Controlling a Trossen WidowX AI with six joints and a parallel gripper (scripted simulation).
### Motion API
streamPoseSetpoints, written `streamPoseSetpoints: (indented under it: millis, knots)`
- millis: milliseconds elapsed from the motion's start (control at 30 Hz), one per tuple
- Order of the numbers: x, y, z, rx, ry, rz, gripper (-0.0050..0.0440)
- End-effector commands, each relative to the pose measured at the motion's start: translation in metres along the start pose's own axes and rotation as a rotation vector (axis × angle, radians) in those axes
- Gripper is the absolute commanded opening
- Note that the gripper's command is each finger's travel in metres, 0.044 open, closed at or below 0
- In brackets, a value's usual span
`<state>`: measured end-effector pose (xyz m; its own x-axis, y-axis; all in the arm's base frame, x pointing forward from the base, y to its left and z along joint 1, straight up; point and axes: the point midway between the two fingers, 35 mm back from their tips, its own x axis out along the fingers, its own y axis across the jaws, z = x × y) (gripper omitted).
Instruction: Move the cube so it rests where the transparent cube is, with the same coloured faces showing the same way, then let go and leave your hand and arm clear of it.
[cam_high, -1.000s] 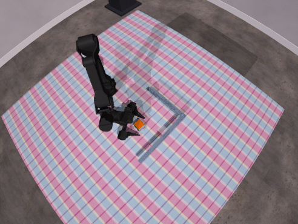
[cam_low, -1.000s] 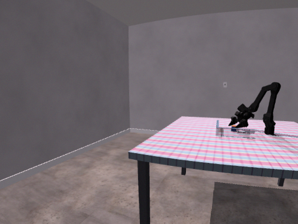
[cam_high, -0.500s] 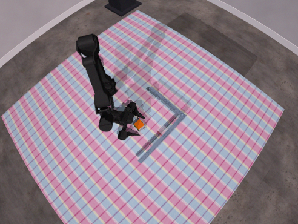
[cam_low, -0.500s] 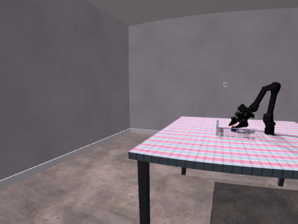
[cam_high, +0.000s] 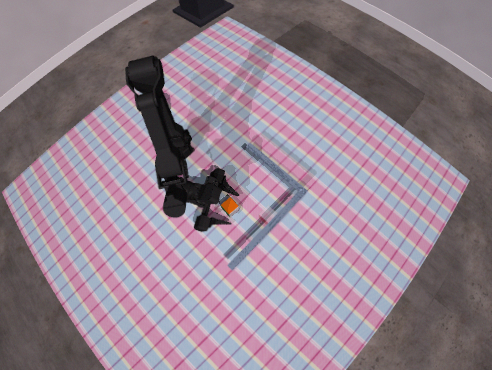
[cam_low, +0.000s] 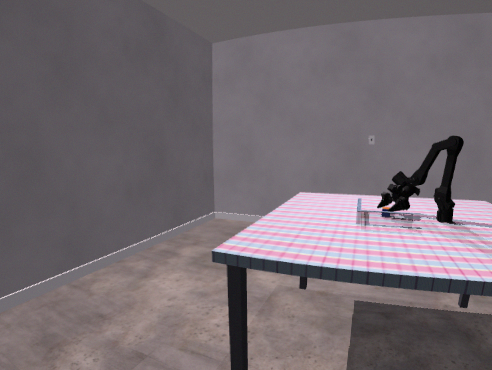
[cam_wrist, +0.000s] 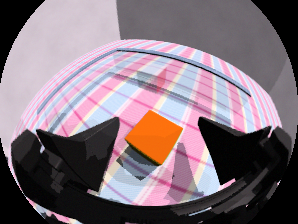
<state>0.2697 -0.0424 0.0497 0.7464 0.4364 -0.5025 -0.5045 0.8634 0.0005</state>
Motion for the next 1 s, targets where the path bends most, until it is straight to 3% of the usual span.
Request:
streamPoseSetpoints:
  millis: [0,300,733,967]
  knots:
    - [-0.001,-0.003,0.004,-0.013,-0.008,-0.008,0.0440]
    - [-0.010,-0.022,0.031,-0.035,0.177,-0.048,0.0440]
    - [-0.054,-0.001,0.055,-0.019,0.497,-0.013,0.0440]
    - [-0.057,0.000,0.056,-0.021,0.511,-0.012,0.0440]
